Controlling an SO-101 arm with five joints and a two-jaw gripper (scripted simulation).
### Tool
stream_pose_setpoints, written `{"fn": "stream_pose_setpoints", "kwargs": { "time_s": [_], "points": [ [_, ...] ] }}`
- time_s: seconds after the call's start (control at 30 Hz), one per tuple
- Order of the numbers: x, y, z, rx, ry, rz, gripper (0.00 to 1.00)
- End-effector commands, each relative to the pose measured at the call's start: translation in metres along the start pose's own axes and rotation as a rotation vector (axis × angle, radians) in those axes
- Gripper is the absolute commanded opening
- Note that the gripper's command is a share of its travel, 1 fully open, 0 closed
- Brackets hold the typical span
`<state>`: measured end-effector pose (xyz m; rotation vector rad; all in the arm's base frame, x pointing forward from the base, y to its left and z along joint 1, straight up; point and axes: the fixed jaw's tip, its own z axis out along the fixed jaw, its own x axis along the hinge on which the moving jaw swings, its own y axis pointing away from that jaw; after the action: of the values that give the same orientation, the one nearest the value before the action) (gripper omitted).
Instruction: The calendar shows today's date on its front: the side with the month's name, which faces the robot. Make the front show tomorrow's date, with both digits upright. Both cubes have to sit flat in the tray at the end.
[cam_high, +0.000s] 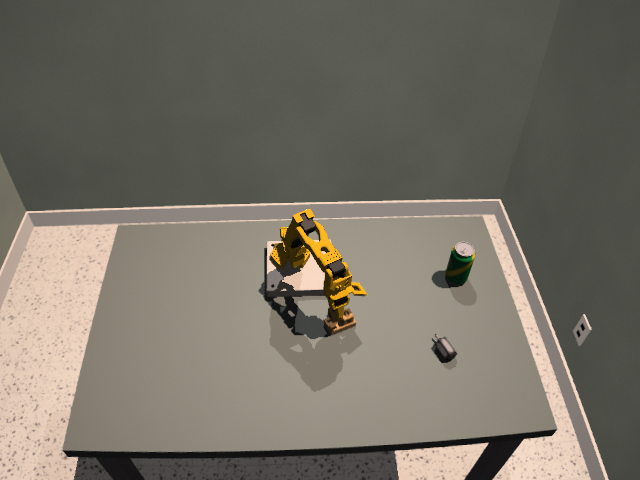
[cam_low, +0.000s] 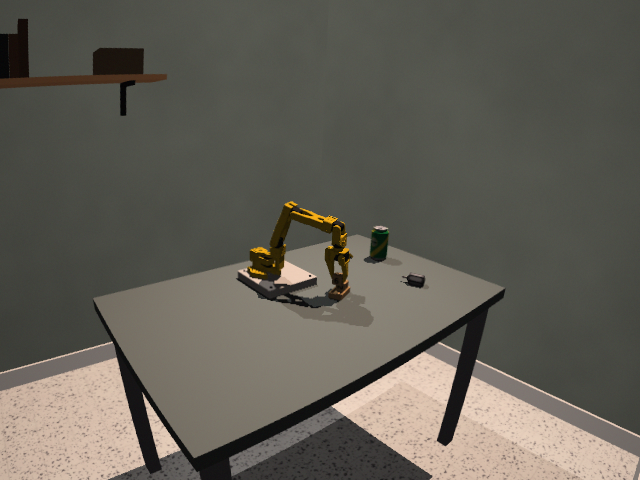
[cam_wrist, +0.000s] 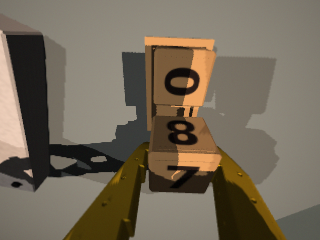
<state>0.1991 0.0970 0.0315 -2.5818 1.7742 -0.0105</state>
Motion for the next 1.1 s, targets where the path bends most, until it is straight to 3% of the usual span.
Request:
{"fn": "stream_pose_setpoints", "kwargs": {
  "time_s": [0.0, 1.07],
  "points": [
    [-0.002, 0.001, 0.001, 0.0, -0.001, -0.003, 0.0],
    [-0.001, 0.002, 0.013, 0.0, -0.001, -0.003, 0.0]
  ]
}}
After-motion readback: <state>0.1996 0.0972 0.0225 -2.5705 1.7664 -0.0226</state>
